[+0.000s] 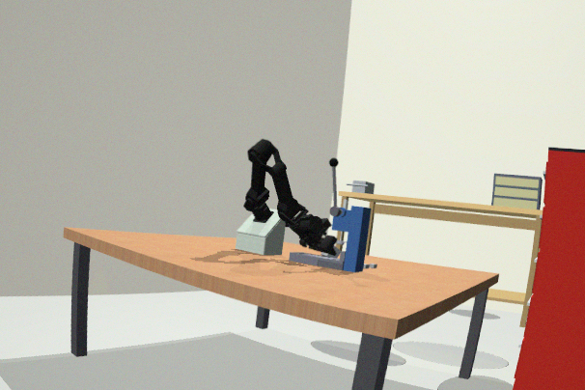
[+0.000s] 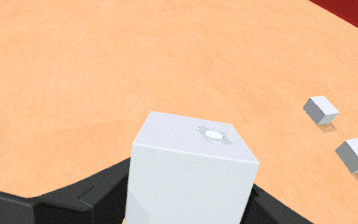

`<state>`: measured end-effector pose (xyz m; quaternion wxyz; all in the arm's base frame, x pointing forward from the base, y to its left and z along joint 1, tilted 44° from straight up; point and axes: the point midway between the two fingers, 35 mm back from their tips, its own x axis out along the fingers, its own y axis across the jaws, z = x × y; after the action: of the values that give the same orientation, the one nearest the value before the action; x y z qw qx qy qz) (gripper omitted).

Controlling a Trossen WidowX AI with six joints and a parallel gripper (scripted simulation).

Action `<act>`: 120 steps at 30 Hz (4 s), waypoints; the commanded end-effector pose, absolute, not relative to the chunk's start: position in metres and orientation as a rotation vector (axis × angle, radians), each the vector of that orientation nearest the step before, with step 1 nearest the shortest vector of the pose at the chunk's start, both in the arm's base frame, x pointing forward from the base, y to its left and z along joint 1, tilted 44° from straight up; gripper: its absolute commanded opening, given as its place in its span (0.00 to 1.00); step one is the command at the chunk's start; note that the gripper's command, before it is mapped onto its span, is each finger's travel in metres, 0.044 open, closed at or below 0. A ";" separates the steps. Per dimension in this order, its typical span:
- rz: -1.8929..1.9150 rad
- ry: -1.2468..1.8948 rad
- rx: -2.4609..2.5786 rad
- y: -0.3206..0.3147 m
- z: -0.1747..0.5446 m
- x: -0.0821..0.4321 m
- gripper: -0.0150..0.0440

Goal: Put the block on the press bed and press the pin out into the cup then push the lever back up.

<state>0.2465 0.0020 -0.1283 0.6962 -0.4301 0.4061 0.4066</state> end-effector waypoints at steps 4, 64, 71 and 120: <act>0.920 0.883 -0.949 0.005 -0.126 0.247 0.25; 0.920 0.883 -0.949 0.005 -0.126 0.247 1.00; 0.901 1.013 -0.978 0.013 -0.120 0.247 1.00; -0.555 1.475 -0.431 0.057 -0.072 0.249 1.00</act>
<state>0.2448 0.0499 -0.0691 0.6588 -0.3214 0.6802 0.0044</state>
